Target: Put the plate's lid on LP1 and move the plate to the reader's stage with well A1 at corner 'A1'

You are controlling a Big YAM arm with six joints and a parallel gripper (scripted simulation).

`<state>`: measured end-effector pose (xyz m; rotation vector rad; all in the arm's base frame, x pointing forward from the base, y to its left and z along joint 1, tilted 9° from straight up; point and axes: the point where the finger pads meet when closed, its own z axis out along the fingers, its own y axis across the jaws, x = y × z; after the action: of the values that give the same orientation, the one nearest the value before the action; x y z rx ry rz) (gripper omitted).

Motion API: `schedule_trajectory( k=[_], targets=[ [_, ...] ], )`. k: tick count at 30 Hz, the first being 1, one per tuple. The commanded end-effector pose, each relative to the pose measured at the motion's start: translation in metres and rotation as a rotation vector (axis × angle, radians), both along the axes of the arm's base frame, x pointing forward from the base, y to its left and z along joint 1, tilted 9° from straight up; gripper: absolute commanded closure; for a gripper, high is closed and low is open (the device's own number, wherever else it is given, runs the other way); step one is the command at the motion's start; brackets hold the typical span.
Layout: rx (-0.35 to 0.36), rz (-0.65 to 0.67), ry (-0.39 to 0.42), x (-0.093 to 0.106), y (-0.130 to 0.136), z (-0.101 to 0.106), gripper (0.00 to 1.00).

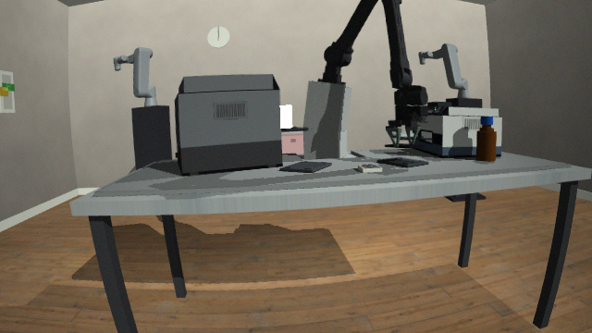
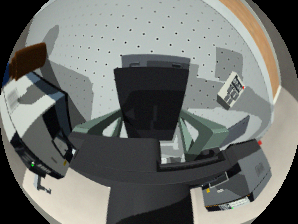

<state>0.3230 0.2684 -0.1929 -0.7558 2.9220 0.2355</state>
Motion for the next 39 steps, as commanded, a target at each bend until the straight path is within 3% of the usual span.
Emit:
schedule_trajectory(
  k=[1, 9, 16, 31, 39],
  targets=[
    [-0.024, 0.007, 0.034, -0.013, -0.007, -0.009, 0.15],
    [0.019, -0.014, -0.021, 0.014, 0.003, 0.001, 0.15],
    [0.011, 0.005, -0.011, 0.001, 0.003, 0.003, 0.15],
    [0.000, -0.016, 0.002, 0.007, -0.004, -0.014, 0.15],
    [0.011, 0.013, -0.014, 0.008, 0.007, -0.016, 0.15]
  ],
)
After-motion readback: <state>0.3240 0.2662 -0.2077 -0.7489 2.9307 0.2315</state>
